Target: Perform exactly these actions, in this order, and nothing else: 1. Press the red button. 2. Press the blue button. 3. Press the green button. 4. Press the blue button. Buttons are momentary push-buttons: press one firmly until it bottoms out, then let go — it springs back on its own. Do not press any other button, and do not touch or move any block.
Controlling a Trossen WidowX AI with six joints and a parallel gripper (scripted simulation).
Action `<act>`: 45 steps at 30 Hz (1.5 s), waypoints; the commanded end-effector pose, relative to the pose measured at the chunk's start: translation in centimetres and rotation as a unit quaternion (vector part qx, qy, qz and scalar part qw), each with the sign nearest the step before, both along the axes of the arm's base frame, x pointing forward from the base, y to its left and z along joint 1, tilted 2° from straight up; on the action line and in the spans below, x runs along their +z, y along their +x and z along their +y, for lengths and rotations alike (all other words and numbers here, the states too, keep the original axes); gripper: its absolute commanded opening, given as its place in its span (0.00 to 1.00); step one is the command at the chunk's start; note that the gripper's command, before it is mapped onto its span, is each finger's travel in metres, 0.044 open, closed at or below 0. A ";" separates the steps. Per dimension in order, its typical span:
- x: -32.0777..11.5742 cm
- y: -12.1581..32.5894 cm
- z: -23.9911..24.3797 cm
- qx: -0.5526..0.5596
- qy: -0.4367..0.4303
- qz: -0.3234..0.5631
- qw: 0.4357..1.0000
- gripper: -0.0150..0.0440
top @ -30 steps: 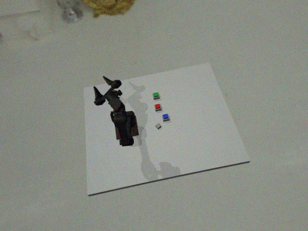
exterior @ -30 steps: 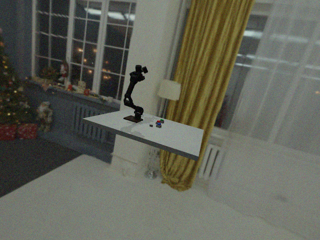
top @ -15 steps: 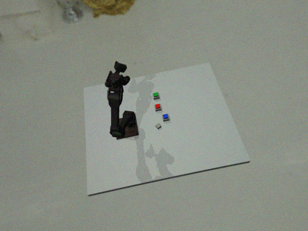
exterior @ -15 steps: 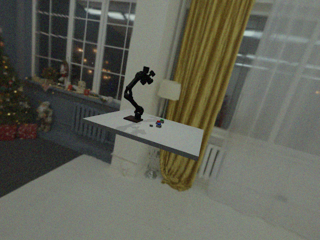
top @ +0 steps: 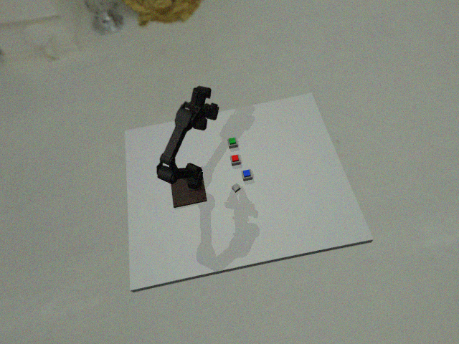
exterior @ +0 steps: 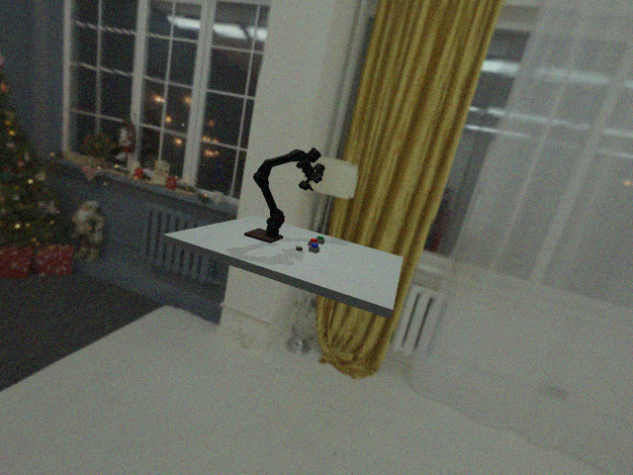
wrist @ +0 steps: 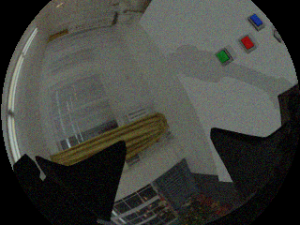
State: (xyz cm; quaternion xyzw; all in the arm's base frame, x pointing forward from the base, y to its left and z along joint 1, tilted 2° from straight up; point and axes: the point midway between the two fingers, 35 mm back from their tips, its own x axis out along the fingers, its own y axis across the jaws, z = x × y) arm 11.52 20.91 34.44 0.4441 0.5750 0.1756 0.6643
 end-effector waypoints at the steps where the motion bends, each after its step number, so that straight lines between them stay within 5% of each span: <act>1: -5.9 4.7 -0.9 0.009 -0.151 -0.030 0.988 0.93; 15: -18.6 10.8 -9.6 0.181 -0.445 0.032 0.877 0.93; 28: -19.1 10.9 -10.1 0.193 -0.453 0.039 0.870 0.93; 35: -25.0 11.2 -10.2 0.193 -0.453 0.039 0.870 0.62; 42: -25.2 11.2 -10.2 0.193 -0.453 0.039 0.870 0.31; 45: -25.2 11.2 -10.2 0.193 -0.453 0.039 0.870 0.29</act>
